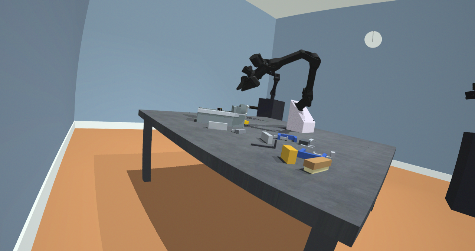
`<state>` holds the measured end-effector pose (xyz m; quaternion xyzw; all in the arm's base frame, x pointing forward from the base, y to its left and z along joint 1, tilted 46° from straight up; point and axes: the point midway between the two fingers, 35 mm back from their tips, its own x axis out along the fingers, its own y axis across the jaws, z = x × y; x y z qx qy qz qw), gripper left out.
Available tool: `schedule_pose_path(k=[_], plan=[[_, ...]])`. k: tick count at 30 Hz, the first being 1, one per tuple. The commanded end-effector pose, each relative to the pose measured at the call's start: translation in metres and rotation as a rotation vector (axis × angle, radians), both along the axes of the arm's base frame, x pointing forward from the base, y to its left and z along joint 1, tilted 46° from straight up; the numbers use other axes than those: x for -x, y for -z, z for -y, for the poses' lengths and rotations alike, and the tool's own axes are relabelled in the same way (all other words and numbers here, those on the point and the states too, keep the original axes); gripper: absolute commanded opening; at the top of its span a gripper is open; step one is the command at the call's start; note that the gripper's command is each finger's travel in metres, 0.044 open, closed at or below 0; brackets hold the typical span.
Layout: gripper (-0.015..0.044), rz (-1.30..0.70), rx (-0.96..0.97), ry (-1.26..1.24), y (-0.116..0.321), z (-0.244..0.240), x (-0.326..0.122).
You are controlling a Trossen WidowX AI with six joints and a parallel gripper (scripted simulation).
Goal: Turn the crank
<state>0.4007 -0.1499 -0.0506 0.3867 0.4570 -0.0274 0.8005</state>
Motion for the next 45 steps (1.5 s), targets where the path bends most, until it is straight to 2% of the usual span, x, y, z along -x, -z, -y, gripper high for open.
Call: schedule_pose_path(k=[1,17,27,45], plan=[[0.044,-0.016,-0.008,0.045,-0.01,-0.012,0.014],[0.044,-0.041,-0.035,0.172,-0.033,-0.047,0.058],[0.044,-0.041,-0.037,0.172,-0.003,-0.078,0.058],[0.044,-0.042,-0.037,0.172,0.014,-0.094,0.056]])
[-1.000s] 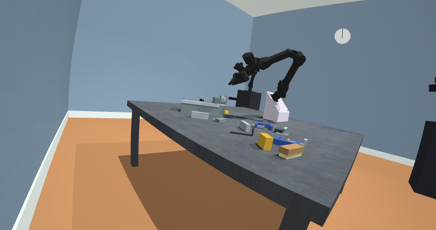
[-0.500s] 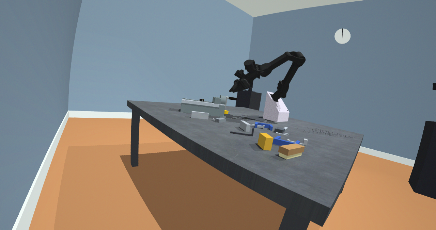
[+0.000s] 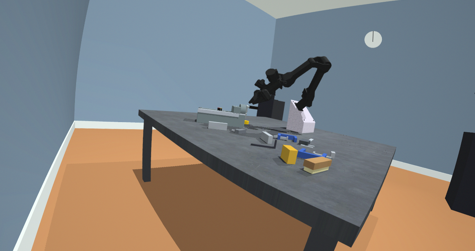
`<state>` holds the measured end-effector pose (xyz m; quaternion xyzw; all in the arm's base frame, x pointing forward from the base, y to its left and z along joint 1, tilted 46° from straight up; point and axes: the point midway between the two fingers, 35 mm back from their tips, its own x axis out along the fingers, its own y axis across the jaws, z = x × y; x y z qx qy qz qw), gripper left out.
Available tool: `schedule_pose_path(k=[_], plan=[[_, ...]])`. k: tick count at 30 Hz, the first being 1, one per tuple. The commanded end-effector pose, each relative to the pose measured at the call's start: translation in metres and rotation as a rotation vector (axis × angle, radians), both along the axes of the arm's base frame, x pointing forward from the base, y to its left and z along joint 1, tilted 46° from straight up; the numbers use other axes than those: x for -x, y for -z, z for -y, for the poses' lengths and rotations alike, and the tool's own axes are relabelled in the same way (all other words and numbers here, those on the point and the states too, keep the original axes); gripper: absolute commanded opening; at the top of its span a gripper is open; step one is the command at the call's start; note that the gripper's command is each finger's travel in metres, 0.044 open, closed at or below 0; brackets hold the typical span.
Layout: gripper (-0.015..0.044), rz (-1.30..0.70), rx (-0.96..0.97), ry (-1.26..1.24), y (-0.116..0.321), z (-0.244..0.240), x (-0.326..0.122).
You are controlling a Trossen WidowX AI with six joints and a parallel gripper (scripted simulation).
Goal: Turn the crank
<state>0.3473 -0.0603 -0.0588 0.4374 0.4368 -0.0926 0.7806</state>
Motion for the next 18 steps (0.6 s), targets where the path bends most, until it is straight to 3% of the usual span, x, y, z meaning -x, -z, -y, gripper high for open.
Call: schedule_pose_path(k=[1,18], plan=[[0.044,-0.009,-0.002,0.004,0.007,-0.006,0.003],[0.044,-0.008,-0.004,0.004,0.026,-0.025,0.004]])
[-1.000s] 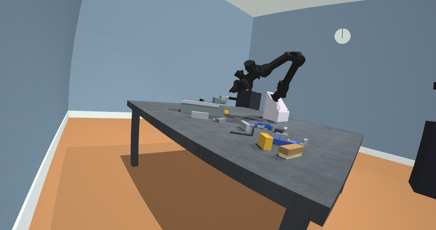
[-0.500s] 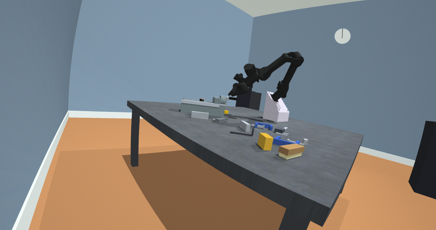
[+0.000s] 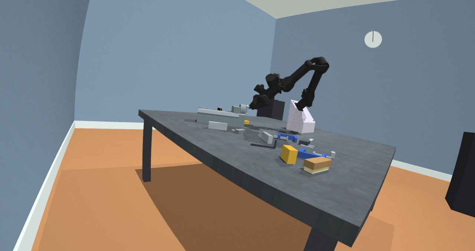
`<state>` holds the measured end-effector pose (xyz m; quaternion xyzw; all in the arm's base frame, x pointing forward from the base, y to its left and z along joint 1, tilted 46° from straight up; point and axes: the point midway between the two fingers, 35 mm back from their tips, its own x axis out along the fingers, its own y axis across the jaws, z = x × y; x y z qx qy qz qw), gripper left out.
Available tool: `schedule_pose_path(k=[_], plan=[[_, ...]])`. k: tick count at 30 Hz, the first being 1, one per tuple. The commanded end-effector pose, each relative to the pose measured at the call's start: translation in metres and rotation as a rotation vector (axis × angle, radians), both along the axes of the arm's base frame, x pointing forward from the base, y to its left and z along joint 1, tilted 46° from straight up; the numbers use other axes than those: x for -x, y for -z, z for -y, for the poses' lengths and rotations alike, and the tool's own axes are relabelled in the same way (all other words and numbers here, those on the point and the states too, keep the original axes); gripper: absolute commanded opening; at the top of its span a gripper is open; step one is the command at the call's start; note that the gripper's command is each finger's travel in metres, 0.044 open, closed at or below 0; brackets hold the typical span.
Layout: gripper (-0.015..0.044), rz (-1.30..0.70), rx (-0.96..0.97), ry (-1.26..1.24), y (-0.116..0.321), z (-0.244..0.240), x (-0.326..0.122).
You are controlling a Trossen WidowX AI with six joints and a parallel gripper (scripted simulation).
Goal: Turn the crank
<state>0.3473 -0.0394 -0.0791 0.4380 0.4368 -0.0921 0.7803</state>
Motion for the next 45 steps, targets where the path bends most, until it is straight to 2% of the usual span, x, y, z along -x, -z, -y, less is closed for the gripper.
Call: schedule_pose_path(k=[1,8,25,45], plan=[[0.044,-0.009,-0.002,0.004,0.0065,-0.0056,0.0041],[0.044,-0.008,-0.003,0.004,0.0118,-0.0117,0.0051],[0.0,-0.008,-0.003,0.004,0.0118,-0.0117,0.0051],[0.0,-0.008,-0.003,0.004,0.014,-0.0019,0.0101]])
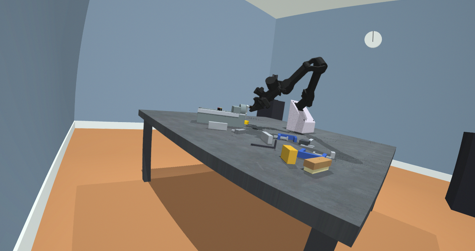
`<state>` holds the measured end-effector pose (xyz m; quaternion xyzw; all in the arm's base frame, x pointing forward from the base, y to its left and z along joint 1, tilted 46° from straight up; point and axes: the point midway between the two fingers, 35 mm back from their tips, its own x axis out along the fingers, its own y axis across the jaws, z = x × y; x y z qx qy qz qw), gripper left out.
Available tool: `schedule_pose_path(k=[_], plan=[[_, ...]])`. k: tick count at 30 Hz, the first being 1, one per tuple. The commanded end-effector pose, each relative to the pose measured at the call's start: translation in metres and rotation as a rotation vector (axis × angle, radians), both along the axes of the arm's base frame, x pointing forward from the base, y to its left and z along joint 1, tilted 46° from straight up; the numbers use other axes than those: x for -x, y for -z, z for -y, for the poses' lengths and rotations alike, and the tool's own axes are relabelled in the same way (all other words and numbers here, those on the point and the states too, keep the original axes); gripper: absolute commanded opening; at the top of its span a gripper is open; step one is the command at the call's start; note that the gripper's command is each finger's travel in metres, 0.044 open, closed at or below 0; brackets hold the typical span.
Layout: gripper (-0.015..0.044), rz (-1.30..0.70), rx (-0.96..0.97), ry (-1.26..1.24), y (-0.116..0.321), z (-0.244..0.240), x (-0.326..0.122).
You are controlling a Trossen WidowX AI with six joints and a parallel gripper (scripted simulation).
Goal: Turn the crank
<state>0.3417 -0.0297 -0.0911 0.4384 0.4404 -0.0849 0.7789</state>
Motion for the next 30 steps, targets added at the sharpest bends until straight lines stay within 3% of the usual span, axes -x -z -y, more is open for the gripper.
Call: schedule_pose_path(k=[1,30], plan=[[0.0,-0.007,0.006,0.018,0.0023,0.008,0.0048],[0.0,-0.007,0.007,0.018,0.0071,0.0118,0.0086]])
